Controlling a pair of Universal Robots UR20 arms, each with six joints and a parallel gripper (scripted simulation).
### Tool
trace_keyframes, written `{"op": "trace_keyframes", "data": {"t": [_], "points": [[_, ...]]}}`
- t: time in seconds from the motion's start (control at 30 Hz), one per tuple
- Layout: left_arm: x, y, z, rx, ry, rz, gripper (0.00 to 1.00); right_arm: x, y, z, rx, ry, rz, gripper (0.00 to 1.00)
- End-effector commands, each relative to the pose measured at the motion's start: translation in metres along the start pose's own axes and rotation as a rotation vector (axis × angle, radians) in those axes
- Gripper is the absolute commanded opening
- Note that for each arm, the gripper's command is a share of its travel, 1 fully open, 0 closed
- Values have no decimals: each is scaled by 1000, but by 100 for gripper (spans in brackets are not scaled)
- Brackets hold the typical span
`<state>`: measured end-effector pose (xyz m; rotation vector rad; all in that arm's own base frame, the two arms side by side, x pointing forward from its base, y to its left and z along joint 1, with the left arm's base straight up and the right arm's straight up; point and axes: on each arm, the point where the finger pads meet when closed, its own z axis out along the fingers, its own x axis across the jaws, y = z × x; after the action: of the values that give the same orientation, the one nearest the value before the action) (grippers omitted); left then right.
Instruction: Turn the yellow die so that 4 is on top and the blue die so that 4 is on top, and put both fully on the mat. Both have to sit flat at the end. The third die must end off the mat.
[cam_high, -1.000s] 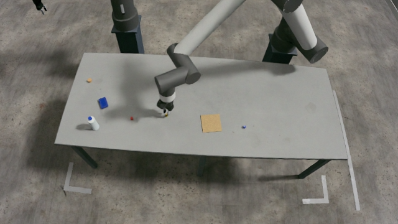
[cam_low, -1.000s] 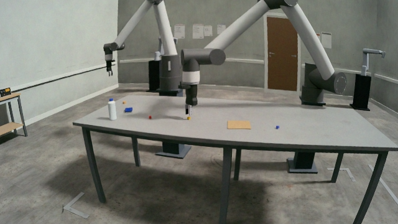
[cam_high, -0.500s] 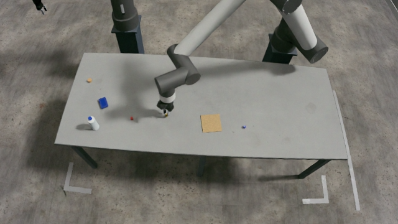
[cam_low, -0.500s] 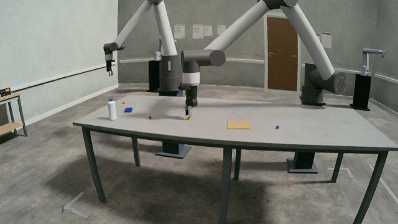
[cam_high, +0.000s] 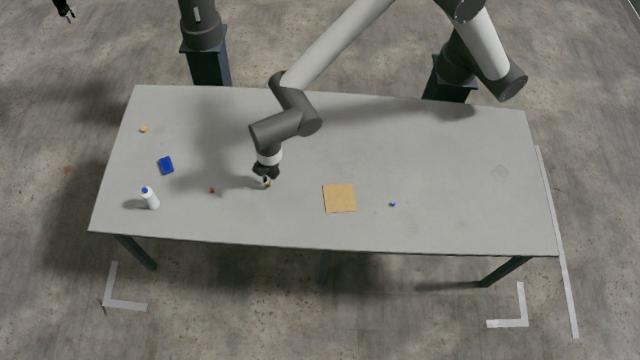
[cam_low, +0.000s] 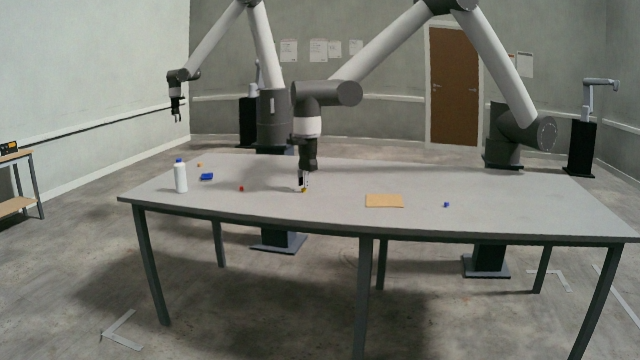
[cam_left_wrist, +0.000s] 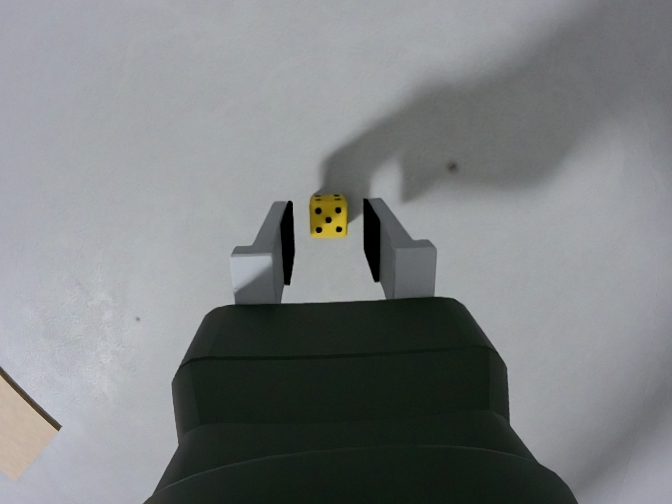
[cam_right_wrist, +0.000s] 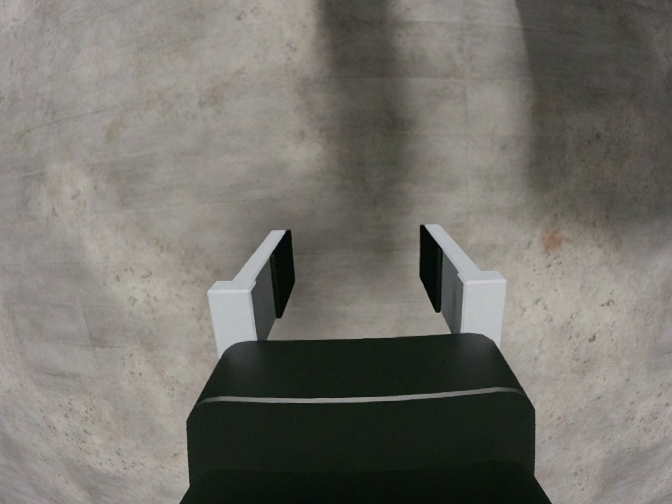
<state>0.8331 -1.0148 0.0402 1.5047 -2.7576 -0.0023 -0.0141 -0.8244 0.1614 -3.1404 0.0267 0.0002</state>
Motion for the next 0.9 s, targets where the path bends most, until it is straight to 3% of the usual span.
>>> {"op": "trace_keyframes", "data": {"t": [0.0, 0.87], "points": [[0, -1, -1, 1, 1, 0, 64, 0, 0, -1, -1, 0, 0, 100], [0, -1, 2, 1, 1, 0, 64, 0, 0, -1, -1, 0, 0, 100]]}}
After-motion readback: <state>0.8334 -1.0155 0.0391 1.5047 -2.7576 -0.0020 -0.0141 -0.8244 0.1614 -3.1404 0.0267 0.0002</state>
